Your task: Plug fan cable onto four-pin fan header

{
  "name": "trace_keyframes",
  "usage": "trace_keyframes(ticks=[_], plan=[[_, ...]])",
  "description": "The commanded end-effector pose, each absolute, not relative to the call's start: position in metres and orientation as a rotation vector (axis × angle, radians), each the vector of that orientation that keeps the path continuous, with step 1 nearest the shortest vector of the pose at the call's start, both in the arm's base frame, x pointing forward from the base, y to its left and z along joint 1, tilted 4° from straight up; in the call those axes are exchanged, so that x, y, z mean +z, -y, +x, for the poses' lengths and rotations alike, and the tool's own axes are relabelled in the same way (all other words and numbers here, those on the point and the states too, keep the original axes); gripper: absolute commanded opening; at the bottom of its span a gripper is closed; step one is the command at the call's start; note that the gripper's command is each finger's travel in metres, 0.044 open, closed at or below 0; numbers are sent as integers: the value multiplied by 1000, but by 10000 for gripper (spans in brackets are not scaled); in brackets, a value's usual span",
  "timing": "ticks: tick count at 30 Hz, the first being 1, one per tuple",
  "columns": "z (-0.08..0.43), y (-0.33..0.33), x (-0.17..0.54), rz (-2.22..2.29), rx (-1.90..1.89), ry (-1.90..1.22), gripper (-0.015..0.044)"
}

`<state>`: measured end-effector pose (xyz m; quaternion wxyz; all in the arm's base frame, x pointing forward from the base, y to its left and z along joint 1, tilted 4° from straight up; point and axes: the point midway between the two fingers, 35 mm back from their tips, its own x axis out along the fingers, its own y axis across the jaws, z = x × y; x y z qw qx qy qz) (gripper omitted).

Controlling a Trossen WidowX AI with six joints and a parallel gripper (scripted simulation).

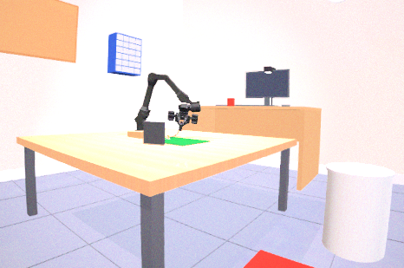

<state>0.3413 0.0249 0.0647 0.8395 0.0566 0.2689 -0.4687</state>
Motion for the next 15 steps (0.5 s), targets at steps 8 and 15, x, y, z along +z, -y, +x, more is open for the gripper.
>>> trace_keyframes(ticks=[8, 15], plan=[[334, -31, 69, 75, -980, -398, 0], [329, -35, 73, 53, -966, -297, 0]])
